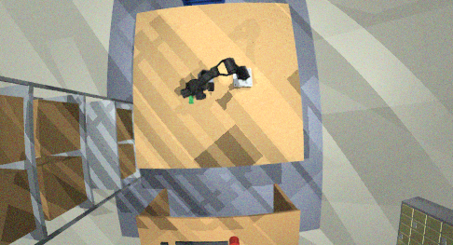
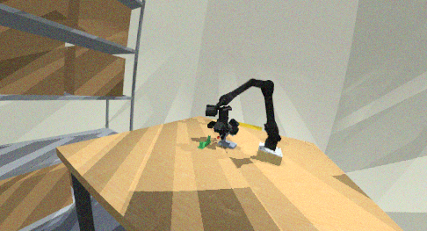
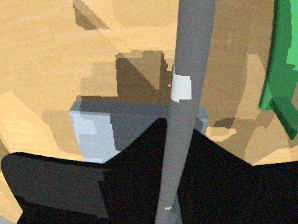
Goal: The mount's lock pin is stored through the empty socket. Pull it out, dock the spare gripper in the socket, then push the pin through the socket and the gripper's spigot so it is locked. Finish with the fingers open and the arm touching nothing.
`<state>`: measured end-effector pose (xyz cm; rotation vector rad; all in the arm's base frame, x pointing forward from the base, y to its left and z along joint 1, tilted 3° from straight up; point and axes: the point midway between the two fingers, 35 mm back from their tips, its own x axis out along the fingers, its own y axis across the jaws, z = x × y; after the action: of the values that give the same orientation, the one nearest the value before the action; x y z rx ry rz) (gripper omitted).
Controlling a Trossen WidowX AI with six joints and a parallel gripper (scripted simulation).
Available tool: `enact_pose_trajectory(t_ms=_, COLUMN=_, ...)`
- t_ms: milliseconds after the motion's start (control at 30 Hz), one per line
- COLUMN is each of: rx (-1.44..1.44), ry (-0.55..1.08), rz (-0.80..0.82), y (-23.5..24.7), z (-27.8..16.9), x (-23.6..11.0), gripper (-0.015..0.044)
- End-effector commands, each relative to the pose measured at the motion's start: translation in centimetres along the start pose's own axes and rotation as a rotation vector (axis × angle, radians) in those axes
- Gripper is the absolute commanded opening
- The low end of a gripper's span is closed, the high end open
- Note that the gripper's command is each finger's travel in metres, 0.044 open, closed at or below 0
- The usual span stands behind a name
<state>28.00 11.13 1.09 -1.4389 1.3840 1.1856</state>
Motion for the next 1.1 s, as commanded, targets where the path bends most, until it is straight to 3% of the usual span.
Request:
enact_pose_trajectory(t_ms=0, rx=-0.003, ry=0.001, rz=-0.003, y=-0.1, z=-0.3, x=0.0, gripper=0.0000)
enact_pose_trajectory(t_ms=833, rx=-0.007, ry=0.001, rz=0.011, y=-0.1, z=-1.8, x=0.4, gripper=0.0000)
enact_pose_trajectory(t_ms=1067, rx=-0.003, ry=-0.003, rz=0.016, y=0.0, z=-1.7, x=0.4, gripper=0.0184)
